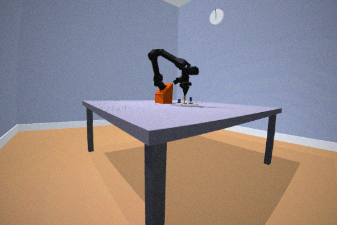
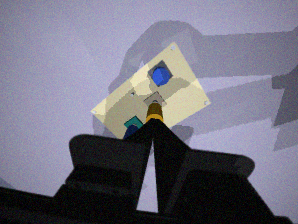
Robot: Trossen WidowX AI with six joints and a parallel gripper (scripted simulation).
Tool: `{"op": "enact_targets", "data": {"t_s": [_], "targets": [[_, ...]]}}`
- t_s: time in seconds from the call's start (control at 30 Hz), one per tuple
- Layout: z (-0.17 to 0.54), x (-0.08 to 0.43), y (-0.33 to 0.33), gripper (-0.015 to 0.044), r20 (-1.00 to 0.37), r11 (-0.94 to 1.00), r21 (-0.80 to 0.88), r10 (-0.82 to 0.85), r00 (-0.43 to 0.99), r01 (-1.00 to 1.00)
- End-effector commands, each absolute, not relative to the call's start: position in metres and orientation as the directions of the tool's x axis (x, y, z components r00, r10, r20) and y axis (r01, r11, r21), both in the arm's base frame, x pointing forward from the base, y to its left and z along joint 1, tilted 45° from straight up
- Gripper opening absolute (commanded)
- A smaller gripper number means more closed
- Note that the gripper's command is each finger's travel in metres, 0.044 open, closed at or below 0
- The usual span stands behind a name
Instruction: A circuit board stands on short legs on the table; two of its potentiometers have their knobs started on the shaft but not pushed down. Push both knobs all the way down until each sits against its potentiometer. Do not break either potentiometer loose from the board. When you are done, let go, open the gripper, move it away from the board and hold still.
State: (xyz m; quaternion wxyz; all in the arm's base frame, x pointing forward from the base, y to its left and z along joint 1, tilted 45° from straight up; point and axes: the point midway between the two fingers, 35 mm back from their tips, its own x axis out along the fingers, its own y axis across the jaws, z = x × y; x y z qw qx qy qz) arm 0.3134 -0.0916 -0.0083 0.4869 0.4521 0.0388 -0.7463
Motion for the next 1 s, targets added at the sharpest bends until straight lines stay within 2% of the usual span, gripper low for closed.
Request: {"op": "enact_targets", "data": {"t_s": [0.0, 0.97], "targets": [[-0.0133, 0.3129, -0.0992, 0.0, -0.713, -0.533, 0.384, -0.69, -0.125, 0.754], [-0.0196, 0.3117, -0.1054, 0.0, -0.712, -0.533, 0.384, -0.69, -0.125, 0.754]]}}
